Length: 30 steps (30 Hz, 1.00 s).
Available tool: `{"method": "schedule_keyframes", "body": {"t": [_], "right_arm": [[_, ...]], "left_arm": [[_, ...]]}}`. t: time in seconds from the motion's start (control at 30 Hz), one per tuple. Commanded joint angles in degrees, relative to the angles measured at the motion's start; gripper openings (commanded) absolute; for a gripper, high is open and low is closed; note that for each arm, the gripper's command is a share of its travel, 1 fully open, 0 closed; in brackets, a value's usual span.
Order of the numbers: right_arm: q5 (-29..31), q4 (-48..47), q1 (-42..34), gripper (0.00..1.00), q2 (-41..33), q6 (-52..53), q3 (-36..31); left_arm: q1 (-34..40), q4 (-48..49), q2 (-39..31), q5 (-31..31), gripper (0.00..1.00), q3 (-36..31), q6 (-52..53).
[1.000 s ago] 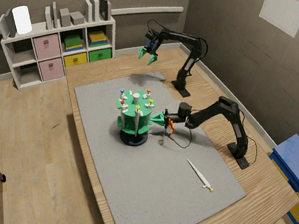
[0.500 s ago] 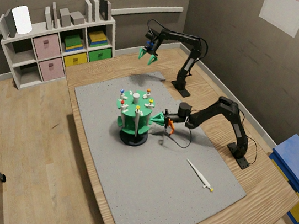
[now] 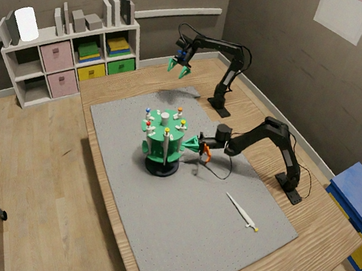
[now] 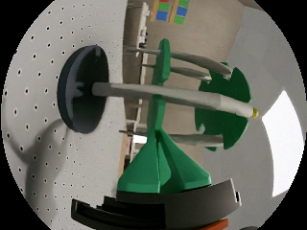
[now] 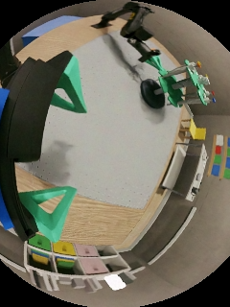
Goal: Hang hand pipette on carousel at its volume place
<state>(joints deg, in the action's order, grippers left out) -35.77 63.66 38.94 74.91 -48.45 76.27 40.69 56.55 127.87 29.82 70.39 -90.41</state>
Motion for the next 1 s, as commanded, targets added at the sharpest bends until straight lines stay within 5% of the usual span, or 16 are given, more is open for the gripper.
{"method": "schedule_keyframes", "body": {"t": [0.0,0.23,0.97], "right_arm": [[-1.3,-0.5,0.6,1.00,0.6,-0.6,0.6],[-1.3,-0.5,0.6,1.00,0.6,-0.6,0.6],[-1.3,-0.5,0.6,1.00,0.6,-0.6,0.6]], "left_arm": [[-2.6,1.9,-3.2,-6.5,0.00,-2.7,0.9],[-5.1,2.6,-4.2,-12.3,0.00,-3.6,0.9],[-5.2,2.5,-4.4,-12.5,0.00,-2.8,0.9]]}}
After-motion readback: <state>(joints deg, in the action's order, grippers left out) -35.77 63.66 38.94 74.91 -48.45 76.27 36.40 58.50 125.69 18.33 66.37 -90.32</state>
